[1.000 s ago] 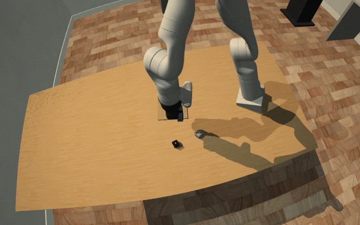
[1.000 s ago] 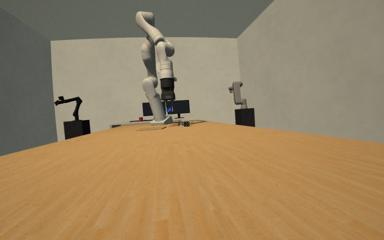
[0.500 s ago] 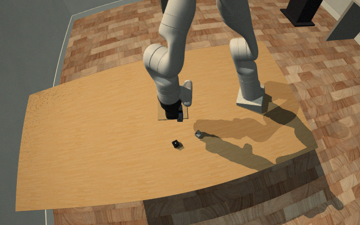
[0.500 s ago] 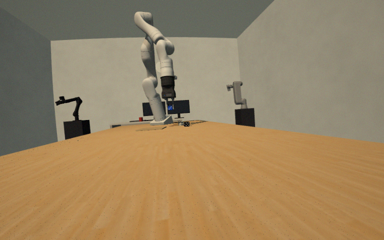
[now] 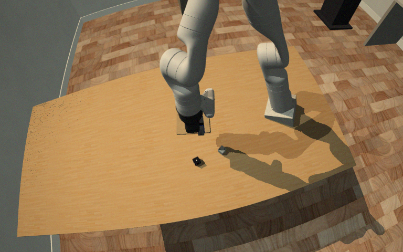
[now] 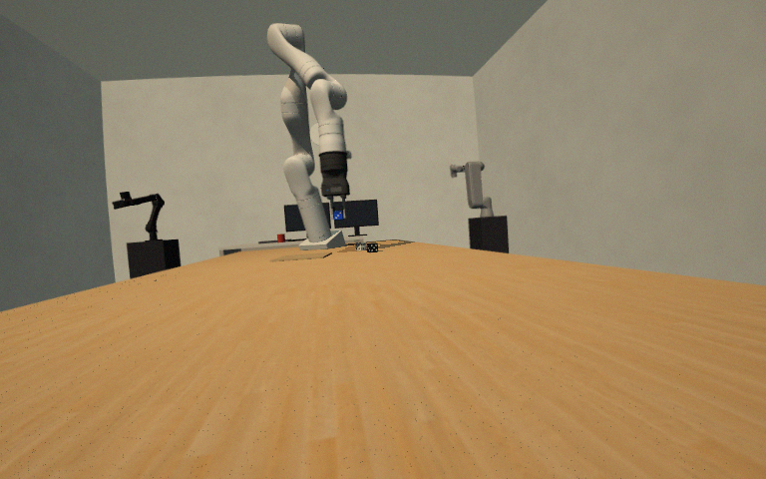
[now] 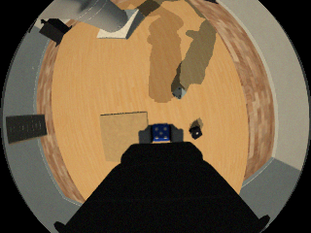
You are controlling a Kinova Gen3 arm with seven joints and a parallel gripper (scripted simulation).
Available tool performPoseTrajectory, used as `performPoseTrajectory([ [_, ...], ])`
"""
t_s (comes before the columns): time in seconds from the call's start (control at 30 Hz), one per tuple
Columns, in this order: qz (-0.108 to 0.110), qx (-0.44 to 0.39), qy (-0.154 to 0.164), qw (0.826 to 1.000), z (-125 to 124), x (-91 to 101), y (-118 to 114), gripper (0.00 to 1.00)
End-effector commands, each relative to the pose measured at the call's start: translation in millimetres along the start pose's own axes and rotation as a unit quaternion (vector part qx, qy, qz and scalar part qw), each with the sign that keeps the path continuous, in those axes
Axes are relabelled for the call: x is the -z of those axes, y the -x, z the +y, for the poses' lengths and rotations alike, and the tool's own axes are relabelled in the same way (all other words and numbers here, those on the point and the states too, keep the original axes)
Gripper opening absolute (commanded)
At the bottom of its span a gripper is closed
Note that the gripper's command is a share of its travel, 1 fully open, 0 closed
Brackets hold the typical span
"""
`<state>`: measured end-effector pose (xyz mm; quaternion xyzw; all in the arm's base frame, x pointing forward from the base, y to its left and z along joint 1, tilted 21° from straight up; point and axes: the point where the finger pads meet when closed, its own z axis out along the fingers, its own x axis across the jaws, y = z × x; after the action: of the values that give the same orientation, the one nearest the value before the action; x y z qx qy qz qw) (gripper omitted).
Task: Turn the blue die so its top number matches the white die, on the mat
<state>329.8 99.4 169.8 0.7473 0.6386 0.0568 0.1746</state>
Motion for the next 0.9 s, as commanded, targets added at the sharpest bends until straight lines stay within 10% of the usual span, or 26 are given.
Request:
performPoseTrajectory([
  [0.0,-0.001,0.023,0.001,1.000,2,0.6,6,0.49],
  [0.87,0.000,0.320,-0.001,0.947,20,-4.0,58,0.49],
])
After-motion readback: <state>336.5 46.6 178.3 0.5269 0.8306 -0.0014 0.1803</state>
